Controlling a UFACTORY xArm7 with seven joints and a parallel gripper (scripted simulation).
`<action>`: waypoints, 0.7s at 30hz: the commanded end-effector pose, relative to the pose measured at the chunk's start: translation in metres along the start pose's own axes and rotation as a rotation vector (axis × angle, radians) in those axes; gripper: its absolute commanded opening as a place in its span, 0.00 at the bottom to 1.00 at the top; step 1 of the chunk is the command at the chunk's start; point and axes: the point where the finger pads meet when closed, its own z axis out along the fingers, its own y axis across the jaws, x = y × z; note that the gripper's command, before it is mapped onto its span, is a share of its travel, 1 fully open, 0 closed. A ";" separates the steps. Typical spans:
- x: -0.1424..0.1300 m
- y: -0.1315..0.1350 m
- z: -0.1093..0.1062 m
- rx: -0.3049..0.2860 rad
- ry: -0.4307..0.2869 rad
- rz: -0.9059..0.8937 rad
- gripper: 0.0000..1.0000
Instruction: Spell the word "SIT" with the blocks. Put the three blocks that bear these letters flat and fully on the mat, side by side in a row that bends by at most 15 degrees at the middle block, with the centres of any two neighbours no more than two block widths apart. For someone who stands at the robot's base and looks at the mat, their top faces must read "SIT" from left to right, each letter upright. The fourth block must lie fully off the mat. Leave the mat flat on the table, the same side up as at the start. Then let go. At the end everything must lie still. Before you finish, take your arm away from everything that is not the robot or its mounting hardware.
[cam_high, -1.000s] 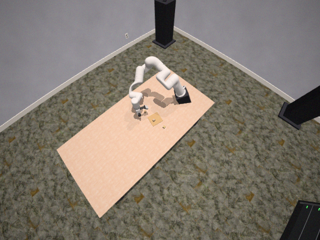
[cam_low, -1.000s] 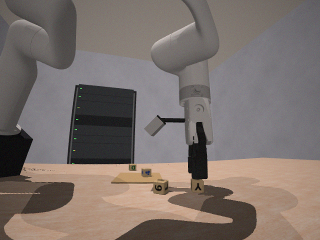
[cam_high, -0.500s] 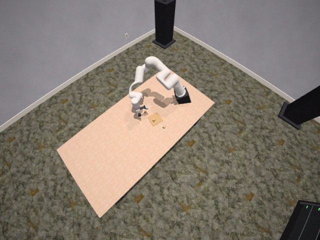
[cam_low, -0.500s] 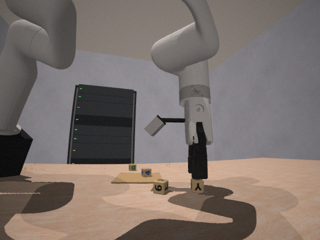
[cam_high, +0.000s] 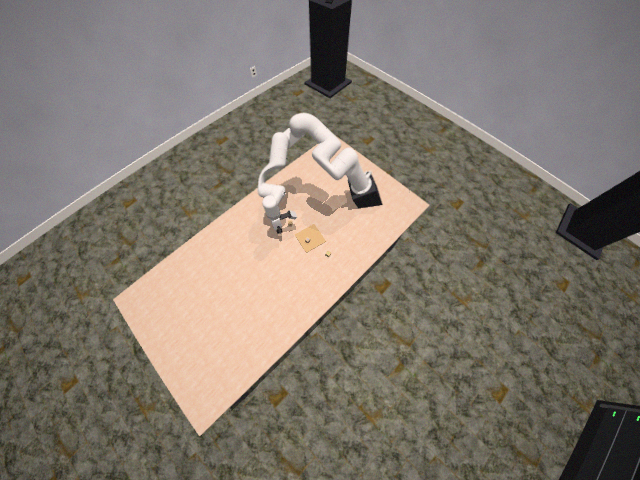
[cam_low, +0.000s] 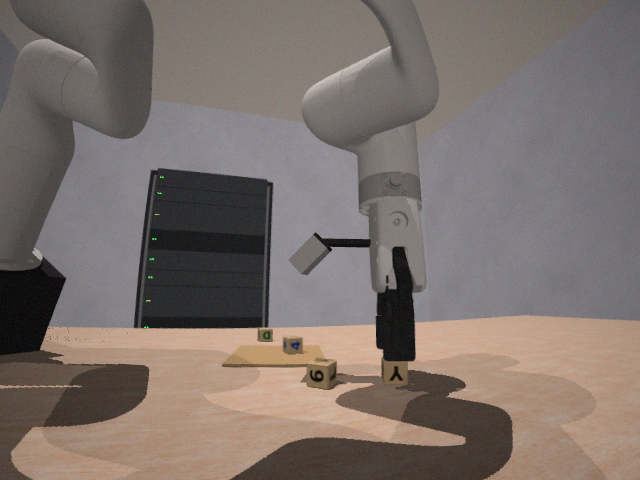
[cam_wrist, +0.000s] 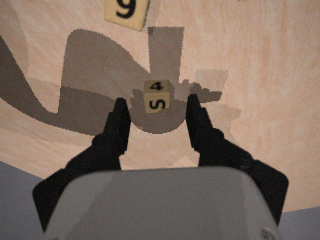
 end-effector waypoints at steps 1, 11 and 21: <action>-0.001 0.001 0.002 -0.001 -0.003 -0.001 0.63; -0.001 0.001 0.019 -0.001 -0.003 -0.001 0.63; -0.001 0.001 0.025 -0.001 -0.003 -0.001 0.63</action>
